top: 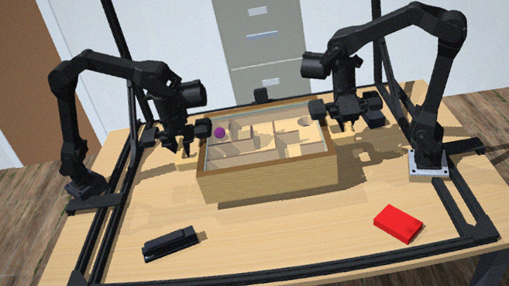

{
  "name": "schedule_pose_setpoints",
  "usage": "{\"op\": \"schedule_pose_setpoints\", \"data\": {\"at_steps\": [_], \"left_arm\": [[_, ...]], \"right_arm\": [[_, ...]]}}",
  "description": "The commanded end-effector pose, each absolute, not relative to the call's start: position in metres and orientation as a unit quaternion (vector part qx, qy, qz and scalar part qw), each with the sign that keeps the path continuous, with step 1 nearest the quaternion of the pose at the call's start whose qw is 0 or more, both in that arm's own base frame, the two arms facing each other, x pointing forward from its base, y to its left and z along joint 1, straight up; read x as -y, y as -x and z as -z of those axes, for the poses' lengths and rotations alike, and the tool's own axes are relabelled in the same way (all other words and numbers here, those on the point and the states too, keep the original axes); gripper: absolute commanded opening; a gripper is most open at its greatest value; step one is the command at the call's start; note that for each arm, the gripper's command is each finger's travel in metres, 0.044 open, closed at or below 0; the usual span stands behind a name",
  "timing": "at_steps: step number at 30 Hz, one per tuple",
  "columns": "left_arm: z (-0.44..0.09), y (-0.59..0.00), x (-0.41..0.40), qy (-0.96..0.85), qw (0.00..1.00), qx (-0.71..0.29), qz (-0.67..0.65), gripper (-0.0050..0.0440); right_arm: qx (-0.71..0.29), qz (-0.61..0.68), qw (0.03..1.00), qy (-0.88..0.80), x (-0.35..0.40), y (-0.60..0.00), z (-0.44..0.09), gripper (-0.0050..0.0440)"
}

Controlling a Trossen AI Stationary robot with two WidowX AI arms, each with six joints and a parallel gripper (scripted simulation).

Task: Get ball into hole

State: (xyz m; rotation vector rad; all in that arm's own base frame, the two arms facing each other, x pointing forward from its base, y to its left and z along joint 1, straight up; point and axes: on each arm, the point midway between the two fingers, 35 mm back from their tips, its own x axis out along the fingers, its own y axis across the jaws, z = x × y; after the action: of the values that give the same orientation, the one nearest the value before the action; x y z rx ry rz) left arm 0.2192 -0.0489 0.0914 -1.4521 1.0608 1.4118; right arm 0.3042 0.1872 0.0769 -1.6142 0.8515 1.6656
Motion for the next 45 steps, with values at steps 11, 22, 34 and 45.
{"op": "schedule_pose_setpoints", "data": {"at_steps": [11,22,34,45], "left_arm": [[-0.0913,-0.2193,0.0516,0.566,0.426,-0.41,-0.575,0.002],[-0.0929,-0.2186,0.0487,0.584,0.41,-0.426,-0.556,0.002],[-0.0882,-0.2186,0.0512,0.572,0.427,-0.409,-0.568,0.002],[-0.0868,-0.2183,0.0513,0.573,0.429,-0.407,-0.567,0.002]], "right_arm": [[-0.334,-0.621,0.32,0.633,-0.19,-0.303,-0.0792,0.002],[-0.321,-0.642,0.333,0.612,-0.1875,-0.3044,-0.0781,0.002],[-0.336,-0.628,0.318,0.626,-0.19,-0.304,-0.0823,0.002],[-0.338,-0.629,0.315,0.625,-0.1901,-0.3041,-0.0837,0.002]]}}
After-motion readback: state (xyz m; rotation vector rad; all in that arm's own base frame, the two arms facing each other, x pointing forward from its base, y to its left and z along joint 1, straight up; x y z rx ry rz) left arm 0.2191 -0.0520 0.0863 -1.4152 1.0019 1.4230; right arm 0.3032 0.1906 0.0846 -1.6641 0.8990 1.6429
